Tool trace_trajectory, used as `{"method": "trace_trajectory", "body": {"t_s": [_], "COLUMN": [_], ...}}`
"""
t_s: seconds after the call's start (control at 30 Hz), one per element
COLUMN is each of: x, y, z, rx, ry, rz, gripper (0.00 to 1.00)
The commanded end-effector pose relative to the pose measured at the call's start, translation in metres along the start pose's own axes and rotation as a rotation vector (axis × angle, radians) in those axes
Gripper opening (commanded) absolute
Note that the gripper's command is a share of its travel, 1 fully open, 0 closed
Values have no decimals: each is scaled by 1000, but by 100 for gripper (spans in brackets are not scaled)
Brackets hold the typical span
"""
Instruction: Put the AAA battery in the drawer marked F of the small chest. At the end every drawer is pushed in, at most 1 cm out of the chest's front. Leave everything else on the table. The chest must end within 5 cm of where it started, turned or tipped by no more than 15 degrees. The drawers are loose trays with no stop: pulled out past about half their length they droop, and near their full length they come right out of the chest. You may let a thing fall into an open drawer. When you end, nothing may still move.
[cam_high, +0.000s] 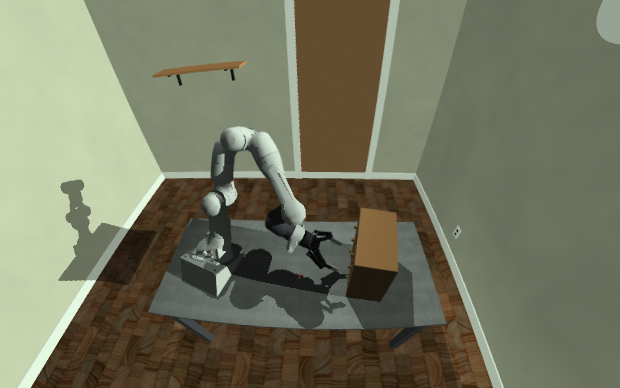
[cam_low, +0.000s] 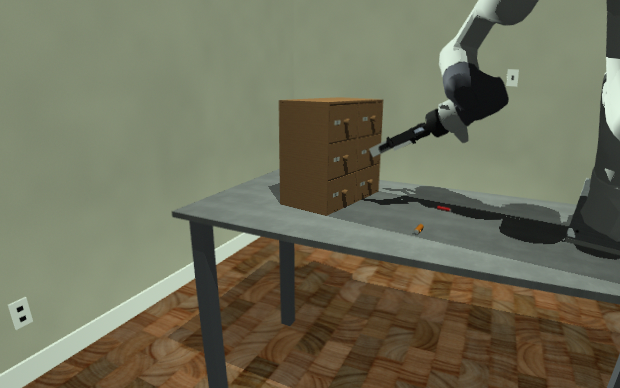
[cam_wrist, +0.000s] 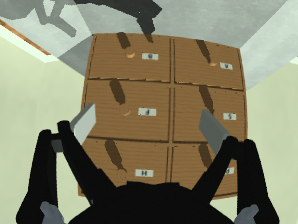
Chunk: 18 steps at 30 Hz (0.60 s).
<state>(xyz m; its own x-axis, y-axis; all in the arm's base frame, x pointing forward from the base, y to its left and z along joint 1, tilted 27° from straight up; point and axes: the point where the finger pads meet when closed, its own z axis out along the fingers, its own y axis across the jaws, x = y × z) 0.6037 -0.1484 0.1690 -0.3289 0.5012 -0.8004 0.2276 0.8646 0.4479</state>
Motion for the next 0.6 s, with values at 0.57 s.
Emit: {"method": "trace_trajectory", "body": {"t_s": [0.57], "x": [2], "y": [1], "z": [-1], "rx": [-2], "ry": [8], "rz": [-1], "gripper": [100]}}
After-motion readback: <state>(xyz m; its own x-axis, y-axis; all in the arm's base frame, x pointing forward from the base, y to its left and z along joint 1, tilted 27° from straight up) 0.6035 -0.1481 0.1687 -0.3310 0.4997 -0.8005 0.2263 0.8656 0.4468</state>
